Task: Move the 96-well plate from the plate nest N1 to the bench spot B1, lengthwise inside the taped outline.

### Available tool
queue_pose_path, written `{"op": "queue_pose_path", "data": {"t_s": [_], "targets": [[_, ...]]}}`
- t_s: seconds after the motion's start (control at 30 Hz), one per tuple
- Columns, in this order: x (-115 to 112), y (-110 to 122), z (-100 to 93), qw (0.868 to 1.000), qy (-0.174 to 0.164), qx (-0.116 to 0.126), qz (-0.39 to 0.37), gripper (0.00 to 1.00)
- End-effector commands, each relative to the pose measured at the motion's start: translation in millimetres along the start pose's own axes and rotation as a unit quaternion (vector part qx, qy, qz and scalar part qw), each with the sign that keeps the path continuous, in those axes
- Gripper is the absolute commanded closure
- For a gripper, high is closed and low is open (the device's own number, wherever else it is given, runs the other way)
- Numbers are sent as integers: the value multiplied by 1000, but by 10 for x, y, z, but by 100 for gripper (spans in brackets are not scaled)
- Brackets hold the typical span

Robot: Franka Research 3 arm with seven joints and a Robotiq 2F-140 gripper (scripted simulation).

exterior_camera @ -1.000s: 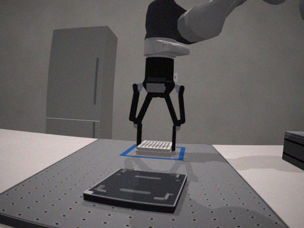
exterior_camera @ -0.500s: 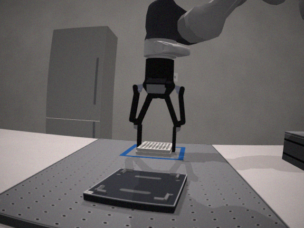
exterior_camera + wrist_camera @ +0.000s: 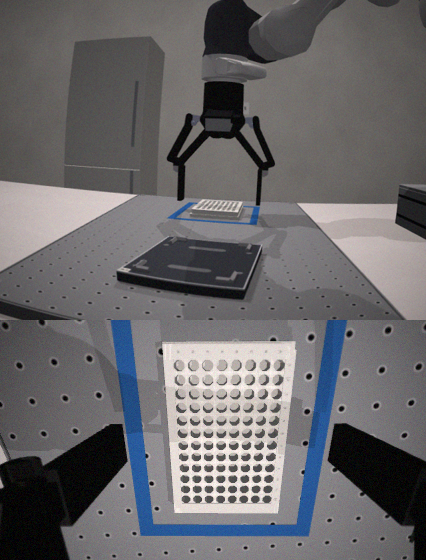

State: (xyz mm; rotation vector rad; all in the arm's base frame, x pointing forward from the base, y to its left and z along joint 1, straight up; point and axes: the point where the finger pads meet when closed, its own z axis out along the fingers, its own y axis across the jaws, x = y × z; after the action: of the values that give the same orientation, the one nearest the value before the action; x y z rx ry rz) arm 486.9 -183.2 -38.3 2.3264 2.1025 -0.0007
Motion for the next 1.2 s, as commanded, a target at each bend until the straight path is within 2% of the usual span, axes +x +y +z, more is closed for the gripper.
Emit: {"op": "queue_pose_path", "data": {"t_s": [0.0, 0.33, 1.17], "targets": [[7, 9, 5, 1000, 1, -2, 1, 0], [7, 9, 5, 1000, 1, -2, 1, 0], [6, 7, -555, 1000, 1, -2, 1, 0]]}}
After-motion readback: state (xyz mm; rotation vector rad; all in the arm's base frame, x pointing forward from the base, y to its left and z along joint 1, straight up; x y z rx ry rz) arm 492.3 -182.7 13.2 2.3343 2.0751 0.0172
